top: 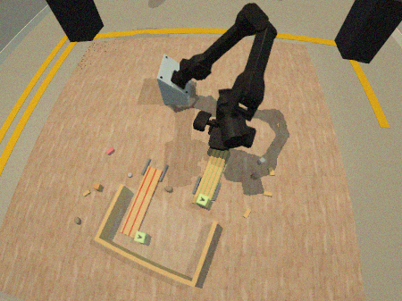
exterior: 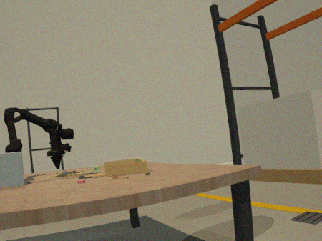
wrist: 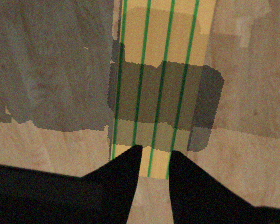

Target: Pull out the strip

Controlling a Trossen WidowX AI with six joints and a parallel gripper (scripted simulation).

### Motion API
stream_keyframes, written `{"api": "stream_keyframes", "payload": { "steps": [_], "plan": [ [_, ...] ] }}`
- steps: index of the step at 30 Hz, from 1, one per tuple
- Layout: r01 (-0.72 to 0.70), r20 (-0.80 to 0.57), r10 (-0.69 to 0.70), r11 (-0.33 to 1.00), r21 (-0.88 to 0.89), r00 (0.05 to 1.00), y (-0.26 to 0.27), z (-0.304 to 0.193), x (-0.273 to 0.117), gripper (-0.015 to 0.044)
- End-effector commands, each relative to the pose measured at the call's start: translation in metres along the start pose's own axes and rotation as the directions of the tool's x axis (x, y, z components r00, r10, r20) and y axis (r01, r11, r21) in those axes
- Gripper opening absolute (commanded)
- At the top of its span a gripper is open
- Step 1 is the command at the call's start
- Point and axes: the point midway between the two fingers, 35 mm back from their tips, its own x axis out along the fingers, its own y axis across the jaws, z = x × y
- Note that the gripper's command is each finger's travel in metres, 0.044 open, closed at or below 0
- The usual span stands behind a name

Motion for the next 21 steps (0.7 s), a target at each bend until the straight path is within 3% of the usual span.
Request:
{"api": "stream_keyframes", "payload": {
  "steps": [1, 11, 21],
  "plan": [
    [-0.007, 0.005, 0.007, 1.0, 0.005, 1.0, 0.001, 0.015, -0.002, 0.0184],
    [-0.007, 0.007, 0.006, 1.0, 0.004, 1.0, 0.0, 0.045, -0.003, 0.044],
    [-0.006, 0.008, 0.006, 1.0, 0.003, 1.0, -0.002, 0.075, -0.005, 0.044]
  ]
}}
